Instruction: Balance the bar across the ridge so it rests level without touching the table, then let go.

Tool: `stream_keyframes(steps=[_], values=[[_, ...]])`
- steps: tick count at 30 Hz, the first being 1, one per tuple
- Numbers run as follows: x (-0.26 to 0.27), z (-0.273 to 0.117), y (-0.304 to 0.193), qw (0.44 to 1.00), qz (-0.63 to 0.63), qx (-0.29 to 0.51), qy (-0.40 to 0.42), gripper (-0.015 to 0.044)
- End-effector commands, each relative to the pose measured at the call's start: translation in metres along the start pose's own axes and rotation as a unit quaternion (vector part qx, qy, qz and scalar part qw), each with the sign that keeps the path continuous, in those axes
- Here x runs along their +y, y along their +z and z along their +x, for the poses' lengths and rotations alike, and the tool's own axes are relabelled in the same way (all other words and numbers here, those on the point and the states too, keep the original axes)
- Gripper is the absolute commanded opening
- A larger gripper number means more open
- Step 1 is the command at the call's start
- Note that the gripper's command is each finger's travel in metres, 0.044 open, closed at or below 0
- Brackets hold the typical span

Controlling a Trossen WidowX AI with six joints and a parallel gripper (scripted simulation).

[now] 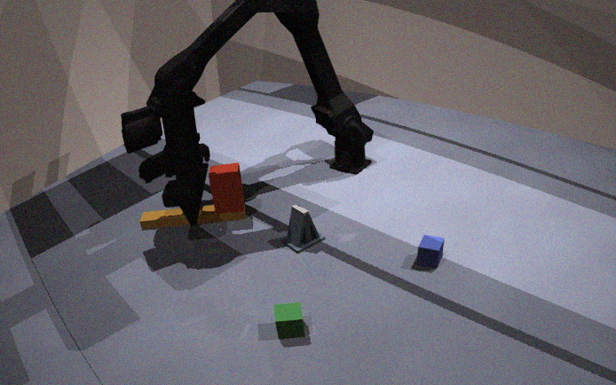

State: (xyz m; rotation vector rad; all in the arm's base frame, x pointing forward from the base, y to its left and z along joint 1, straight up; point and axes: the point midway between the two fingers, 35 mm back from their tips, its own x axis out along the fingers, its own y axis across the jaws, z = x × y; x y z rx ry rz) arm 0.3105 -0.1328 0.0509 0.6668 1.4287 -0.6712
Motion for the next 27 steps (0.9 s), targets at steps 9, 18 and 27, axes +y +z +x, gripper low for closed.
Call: stream_keyframes(steps=[9,18,27], values=[[0.000,0.000,0.000,1.000,0.000,0.000,0.000,0.0131],[0.001,-0.011,0.002,1.000,0.000,0.000,0.000,0.0000],[0.002,-0.034,0.004,1.000,0.001,0.001,0.000,0.0000]])
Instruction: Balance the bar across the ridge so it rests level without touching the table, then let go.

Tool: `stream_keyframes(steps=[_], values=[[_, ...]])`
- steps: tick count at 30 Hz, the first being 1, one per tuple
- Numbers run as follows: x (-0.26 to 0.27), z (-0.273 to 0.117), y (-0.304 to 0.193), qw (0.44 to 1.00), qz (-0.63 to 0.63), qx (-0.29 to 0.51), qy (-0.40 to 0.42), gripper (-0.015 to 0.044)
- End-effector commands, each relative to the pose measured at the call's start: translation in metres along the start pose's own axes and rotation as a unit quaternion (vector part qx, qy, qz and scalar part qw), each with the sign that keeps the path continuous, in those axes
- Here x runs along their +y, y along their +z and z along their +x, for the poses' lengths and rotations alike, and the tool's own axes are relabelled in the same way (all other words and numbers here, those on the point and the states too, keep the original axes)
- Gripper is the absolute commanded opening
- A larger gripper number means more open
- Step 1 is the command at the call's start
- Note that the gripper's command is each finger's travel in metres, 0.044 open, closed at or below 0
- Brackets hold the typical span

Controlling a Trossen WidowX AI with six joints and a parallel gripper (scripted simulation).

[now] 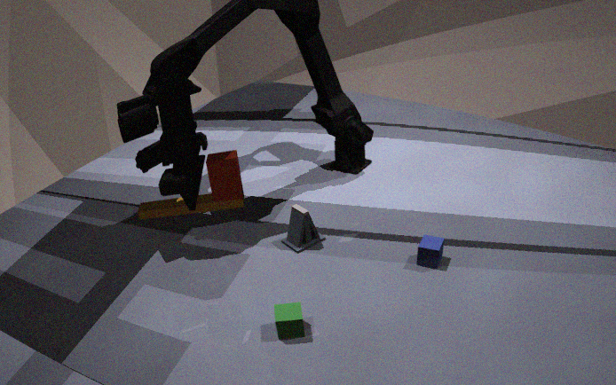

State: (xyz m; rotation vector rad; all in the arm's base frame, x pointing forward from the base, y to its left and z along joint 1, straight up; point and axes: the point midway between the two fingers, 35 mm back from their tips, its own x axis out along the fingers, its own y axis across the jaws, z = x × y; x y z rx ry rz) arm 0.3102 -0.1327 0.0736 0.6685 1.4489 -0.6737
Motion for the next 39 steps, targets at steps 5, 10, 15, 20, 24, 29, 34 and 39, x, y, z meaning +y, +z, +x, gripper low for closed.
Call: stream_keyframes(steps=[5,10,15,20,24,29,34,39], values=[[0.002,-0.024,0.004,1.000,0.001,-0.008,0.005,0.0000],[0.002,-0.037,0.003,1.000,0.002,-0.008,0.005,0.0000],[0.001,-0.049,0.002,1.000,0.002,-0.007,0.005,0.0000],[0.001,-0.062,0.001,1.000,0.002,-0.007,0.005,0.0000],[0.000,-0.073,-0.001,1.000,0.003,-0.006,0.005,0.0000],[-0.001,-0.084,-0.003,1.000,0.003,-0.006,0.005,0.0000],[0.007,-0.084,-0.009,1.000,-0.012,-0.006,0.005,0.0000],[0.021,-0.085,-0.023,0.999,-0.042,-0.005,0.006,0.0000]])
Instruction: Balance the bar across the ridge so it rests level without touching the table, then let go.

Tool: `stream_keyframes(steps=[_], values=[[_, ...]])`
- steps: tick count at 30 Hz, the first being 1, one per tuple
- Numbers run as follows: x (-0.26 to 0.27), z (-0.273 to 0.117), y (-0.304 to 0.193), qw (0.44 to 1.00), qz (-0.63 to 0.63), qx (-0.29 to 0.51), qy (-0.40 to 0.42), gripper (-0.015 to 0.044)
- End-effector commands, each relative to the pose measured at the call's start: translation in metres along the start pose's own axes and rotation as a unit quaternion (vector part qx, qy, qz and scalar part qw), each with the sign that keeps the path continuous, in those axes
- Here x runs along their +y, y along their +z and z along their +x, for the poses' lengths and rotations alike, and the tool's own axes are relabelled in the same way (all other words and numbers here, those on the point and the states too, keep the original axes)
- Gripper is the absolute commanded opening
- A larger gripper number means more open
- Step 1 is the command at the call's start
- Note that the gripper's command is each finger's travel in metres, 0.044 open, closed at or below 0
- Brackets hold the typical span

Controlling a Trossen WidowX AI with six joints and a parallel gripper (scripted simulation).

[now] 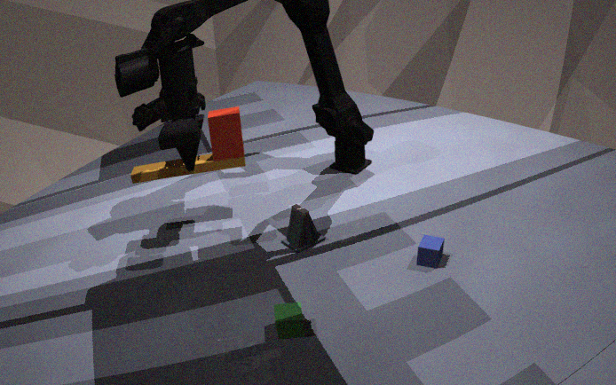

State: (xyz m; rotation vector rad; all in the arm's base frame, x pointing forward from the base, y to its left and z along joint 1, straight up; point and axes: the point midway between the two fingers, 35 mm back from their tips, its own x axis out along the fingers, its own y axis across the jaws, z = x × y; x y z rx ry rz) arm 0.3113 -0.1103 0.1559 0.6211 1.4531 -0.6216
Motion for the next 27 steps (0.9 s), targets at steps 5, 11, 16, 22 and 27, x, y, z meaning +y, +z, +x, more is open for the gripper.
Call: stream_keyframes(steps=[5,11,16,22,27], values=[[0.021,-0.003,-0.020,0.999,-0.040,-0.001,0.003,0.0000],[0.038,-0.003,-0.037,0.997,-0.076,0.000,0.003,0.0000],[0.051,-0.004,-0.052,0.994,-0.106,0.000,0.004,0.0000],[0.065,-0.004,-0.070,0.990,-0.141,0.001,0.005,0.0000],[0.077,-0.004,-0.086,0.985,-0.171,0.001,0.006,0.0000]])
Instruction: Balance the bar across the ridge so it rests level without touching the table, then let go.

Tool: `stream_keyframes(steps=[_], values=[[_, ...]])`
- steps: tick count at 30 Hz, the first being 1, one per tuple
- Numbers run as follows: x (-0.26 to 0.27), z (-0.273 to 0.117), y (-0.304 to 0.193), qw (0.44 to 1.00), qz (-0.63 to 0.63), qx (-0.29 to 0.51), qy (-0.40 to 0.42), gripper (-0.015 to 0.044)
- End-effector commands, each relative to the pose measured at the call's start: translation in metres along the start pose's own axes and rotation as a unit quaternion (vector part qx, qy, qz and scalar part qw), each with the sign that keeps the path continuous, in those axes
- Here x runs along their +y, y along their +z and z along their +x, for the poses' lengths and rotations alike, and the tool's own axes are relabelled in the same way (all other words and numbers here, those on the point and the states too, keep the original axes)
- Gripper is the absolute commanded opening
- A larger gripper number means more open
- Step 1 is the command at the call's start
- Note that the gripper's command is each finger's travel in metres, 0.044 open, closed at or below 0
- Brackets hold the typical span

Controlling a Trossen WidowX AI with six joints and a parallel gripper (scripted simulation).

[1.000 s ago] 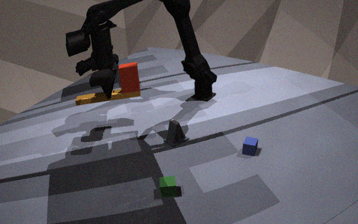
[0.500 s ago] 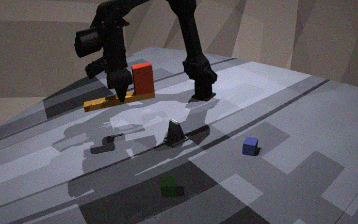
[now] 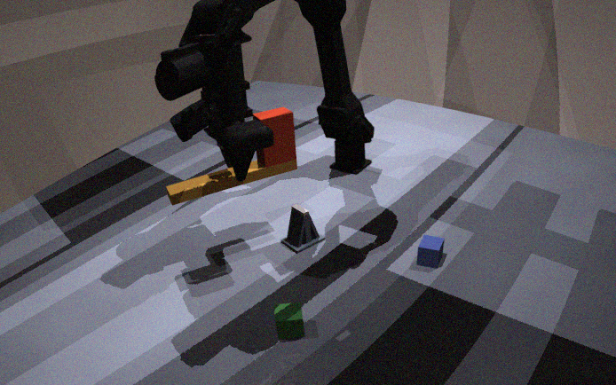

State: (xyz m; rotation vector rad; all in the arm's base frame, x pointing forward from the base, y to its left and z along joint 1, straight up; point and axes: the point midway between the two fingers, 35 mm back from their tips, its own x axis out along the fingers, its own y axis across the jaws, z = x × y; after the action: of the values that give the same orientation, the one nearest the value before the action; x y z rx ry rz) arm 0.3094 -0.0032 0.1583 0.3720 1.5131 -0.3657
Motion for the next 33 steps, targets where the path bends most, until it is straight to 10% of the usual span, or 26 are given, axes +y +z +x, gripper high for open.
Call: stream_keyframes(steps=[1,33], values=[[0.009,-0.001,-0.009,1.000,-0.015,0.000,0.002,0.0000],[0.055,0.022,-0.045,0.996,-0.094,0.001,0.004,0.0000]])
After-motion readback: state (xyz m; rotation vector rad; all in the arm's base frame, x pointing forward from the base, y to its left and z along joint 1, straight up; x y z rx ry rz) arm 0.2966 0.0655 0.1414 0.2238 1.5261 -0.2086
